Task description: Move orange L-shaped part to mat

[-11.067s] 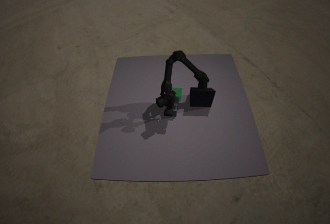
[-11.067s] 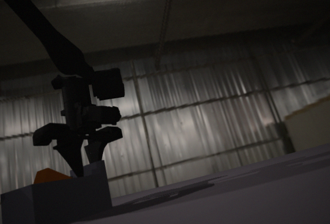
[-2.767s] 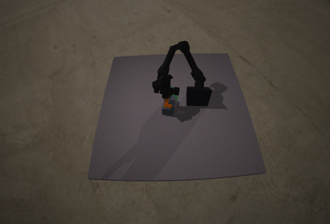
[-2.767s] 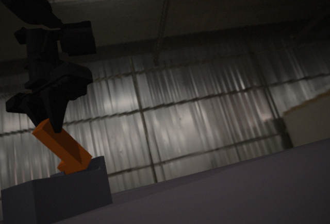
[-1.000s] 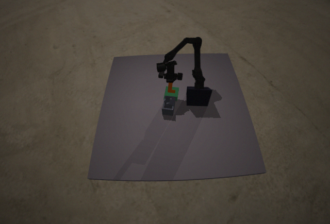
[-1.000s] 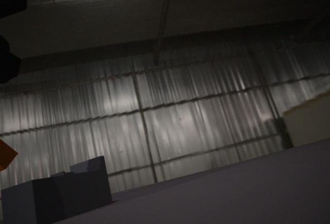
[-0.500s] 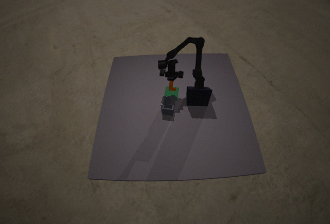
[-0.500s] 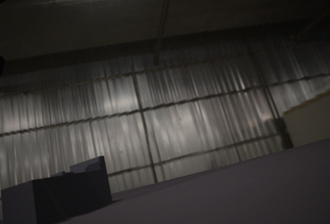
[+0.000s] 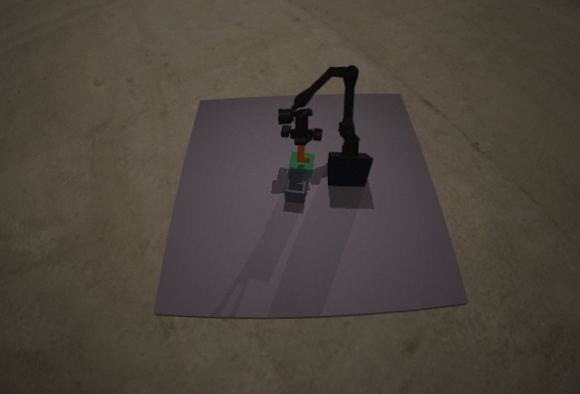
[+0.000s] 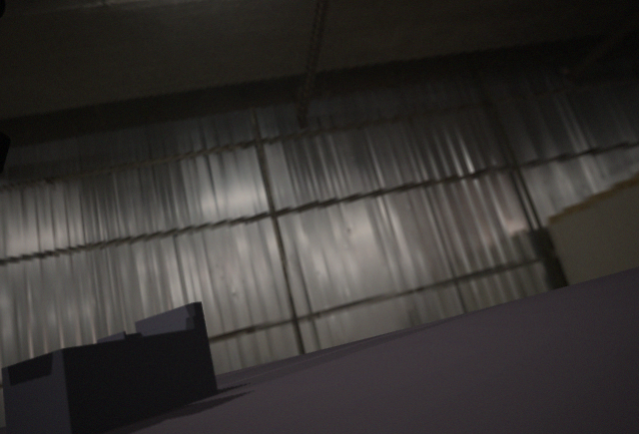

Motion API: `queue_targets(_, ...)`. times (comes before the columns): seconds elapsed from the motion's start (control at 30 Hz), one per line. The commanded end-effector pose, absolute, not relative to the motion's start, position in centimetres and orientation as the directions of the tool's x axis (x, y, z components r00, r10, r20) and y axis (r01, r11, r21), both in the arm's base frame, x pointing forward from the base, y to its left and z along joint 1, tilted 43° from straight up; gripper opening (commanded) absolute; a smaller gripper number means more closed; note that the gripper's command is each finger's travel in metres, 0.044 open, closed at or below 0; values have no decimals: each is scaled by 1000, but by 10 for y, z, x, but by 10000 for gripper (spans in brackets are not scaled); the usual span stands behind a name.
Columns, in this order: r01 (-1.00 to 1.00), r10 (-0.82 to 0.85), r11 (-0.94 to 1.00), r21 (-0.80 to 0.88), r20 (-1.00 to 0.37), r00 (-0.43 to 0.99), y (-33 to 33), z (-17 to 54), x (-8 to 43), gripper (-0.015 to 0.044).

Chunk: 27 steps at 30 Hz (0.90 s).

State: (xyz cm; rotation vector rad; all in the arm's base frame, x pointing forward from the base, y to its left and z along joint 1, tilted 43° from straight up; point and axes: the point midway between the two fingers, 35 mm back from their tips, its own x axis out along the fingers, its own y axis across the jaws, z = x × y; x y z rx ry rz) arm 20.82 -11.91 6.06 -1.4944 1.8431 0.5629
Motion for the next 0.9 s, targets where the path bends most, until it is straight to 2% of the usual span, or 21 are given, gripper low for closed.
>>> queue_targets(0.0,-967,-671,242,-83,-734,-105,-125,55,206,0)
queue_targets(0.87,-967,-672,242,-83,-733,-105,-153,25,201,0)
